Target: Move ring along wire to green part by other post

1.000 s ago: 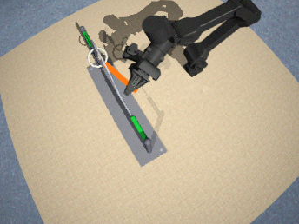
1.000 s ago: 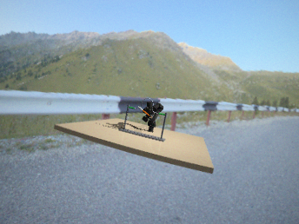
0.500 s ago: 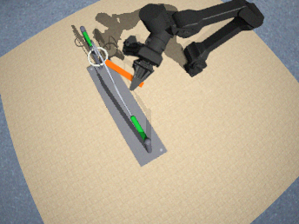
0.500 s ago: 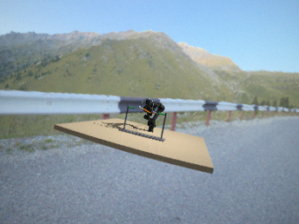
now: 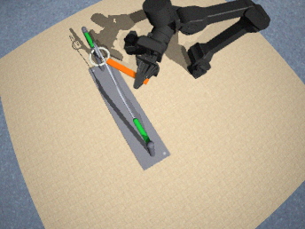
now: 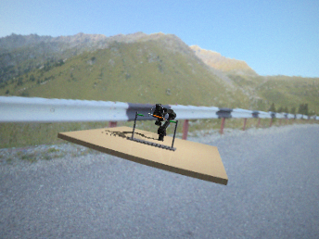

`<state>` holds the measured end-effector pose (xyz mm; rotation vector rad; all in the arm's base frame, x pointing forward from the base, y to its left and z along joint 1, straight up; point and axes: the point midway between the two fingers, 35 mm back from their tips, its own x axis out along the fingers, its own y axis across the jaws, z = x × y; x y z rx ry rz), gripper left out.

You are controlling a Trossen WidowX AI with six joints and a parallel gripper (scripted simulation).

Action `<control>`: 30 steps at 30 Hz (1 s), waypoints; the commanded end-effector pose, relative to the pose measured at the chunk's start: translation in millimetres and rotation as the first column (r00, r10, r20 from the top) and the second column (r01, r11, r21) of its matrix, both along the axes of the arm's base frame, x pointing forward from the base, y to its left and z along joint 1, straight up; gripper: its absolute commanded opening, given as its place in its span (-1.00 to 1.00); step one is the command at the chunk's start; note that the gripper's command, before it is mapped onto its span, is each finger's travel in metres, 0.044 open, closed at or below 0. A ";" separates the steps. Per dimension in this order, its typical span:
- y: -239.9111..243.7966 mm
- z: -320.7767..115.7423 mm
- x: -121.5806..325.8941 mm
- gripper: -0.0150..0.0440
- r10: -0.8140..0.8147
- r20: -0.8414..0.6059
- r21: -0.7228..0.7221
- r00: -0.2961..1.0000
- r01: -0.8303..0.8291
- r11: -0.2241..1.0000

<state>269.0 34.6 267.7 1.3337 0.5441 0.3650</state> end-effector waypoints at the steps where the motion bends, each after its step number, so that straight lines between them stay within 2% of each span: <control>1: 1.3 9.9 -0.5 -1.00 0.005 0.007 0.027 1.000 -0.005 1.000; 30: 1.8 40.6 -0.9 -1.00 0.007 -0.022 0.183 1.000 -0.002 0.983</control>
